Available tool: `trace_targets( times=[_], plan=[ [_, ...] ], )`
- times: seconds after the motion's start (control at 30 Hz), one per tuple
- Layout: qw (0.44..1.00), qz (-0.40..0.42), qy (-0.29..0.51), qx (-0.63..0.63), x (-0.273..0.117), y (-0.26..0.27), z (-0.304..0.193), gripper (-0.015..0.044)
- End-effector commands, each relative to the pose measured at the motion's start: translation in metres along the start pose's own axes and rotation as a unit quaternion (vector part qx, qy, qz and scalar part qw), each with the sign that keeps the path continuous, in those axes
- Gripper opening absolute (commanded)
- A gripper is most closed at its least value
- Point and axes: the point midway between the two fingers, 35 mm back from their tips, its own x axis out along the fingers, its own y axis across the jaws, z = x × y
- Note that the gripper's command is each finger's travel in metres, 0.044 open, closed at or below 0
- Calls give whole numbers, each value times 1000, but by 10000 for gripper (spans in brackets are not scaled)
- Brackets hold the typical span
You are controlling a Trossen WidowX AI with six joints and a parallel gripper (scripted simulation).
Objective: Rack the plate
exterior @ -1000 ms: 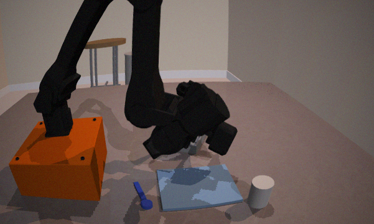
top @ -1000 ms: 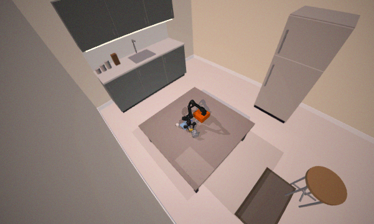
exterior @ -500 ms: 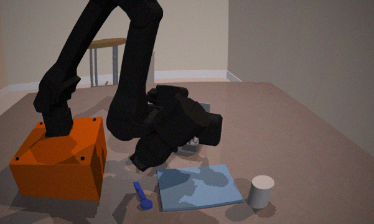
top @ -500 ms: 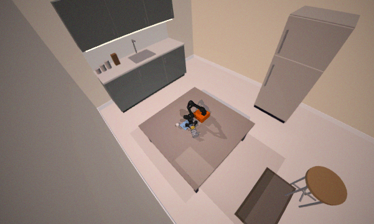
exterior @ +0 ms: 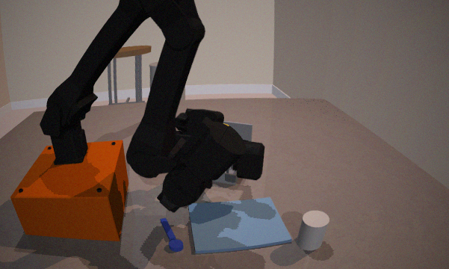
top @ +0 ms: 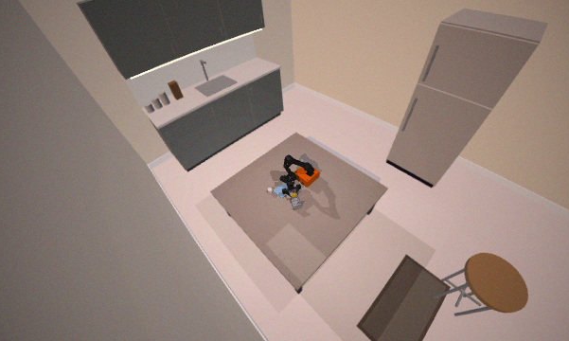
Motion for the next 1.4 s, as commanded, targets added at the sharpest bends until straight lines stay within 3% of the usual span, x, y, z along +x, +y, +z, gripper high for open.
trace_targets(
  times=[0.0, 0.4, 0.87, 1.37],
  plan=[
    [1000, -2, 1, -1, 3, -2, -6, 0],
    [1000, -1, 1, 4, 7, -1, -35, 0],
    [1000, 0, 1, 9, 6, 2, -32, 0],
    [1000, 0, 1, 7, 6, 2, -32, 394]
  ],
)
